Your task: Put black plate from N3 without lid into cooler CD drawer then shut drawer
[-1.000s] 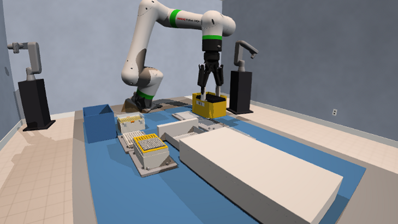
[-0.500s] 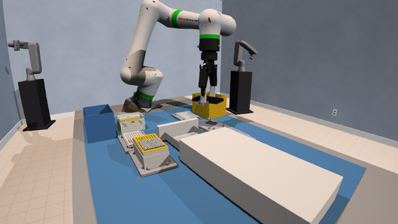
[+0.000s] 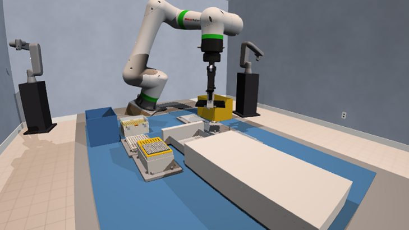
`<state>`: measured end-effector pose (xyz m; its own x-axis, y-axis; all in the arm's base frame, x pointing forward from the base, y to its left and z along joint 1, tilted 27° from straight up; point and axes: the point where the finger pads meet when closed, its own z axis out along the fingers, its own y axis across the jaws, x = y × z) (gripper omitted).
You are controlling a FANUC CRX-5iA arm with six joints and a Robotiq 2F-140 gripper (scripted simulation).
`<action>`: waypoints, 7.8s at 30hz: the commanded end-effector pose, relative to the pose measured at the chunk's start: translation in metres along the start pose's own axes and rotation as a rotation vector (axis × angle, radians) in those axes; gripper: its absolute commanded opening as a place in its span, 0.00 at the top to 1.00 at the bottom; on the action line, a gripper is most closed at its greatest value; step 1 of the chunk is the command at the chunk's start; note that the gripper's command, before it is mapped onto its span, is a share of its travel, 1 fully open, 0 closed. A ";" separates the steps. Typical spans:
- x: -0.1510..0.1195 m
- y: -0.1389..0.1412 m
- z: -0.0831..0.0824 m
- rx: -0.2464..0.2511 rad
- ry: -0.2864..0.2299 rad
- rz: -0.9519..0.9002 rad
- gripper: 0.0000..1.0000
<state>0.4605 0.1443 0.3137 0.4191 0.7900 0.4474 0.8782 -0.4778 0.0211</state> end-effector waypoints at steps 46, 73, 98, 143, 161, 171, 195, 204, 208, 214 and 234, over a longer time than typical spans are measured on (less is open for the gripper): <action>-0.041 0.107 0.001 0.008 0.009 -0.707 1.00; -0.057 0.150 0.002 0.008 0.009 -0.707 1.00; -0.057 0.149 0.028 0.008 0.009 -0.707 1.00; -0.057 0.148 0.083 0.008 0.009 -0.707 1.00; -0.057 0.148 0.104 0.008 0.009 -0.707 1.00; -0.056 0.148 0.112 0.008 0.009 -0.707 1.00; -0.056 0.148 0.112 0.008 0.009 -0.707 1.00; -0.056 0.148 0.112 0.008 0.009 -0.707 1.00; -0.056 0.148 0.112 0.008 0.009 -0.707 1.00; -0.056 0.148 0.112 0.008 0.009 -0.707 1.00; -0.056 0.148 0.116 0.008 0.009 -0.707 1.00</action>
<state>0.5932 0.0735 0.1881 -0.2547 0.9068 0.3360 0.9409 0.1521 0.3026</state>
